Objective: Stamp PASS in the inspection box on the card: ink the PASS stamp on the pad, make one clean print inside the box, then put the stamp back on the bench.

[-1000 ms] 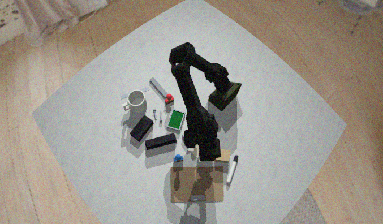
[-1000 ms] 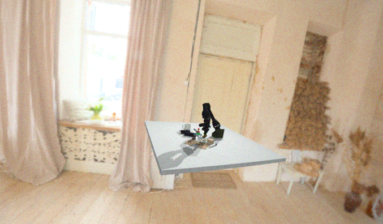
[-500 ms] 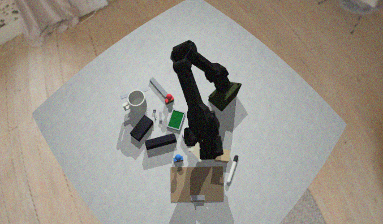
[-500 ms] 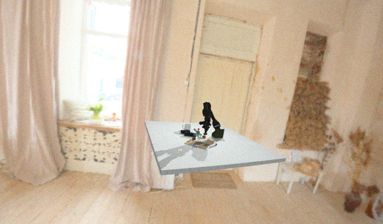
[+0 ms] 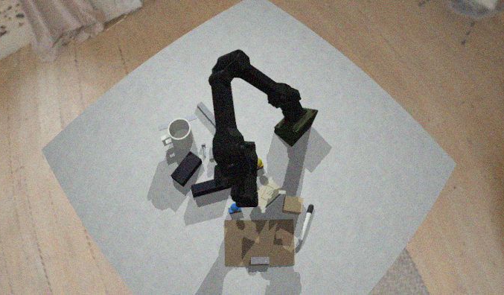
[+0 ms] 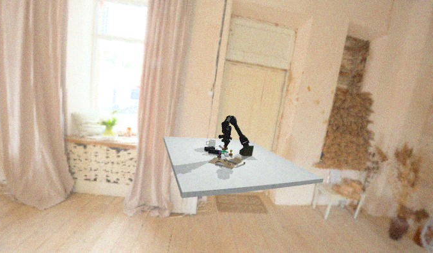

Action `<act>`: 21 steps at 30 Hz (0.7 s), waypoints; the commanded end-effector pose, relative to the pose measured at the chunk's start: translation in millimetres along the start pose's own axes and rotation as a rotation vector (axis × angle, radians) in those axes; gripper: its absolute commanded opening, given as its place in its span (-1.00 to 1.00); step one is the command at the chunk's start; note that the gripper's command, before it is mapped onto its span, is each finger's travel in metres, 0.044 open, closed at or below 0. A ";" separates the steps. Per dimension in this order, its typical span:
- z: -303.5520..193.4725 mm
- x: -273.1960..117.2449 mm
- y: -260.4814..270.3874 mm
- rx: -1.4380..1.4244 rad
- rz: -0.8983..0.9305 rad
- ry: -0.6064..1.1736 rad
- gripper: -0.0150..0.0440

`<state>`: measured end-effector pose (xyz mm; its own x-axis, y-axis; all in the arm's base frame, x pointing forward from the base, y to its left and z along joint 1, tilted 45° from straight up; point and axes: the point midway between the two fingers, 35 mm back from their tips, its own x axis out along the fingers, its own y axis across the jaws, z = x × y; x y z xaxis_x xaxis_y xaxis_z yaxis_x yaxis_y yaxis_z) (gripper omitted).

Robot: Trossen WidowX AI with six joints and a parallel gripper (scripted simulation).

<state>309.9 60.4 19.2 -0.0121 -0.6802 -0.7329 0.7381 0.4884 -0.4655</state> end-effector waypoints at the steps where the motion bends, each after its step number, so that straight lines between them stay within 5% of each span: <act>1: 31.5 -2.5 -8.1 0.002 0.007 -0.005 -0.49; 14: 123.6 -0.2 -59.7 0.012 -0.016 -0.024 -0.49; 21: 128.0 1.1 -63.1 0.012 -0.018 -0.025 -0.49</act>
<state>348.5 -39.7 108.7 -0.0136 -0.7001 -0.7140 0.7500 0.4650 -0.4703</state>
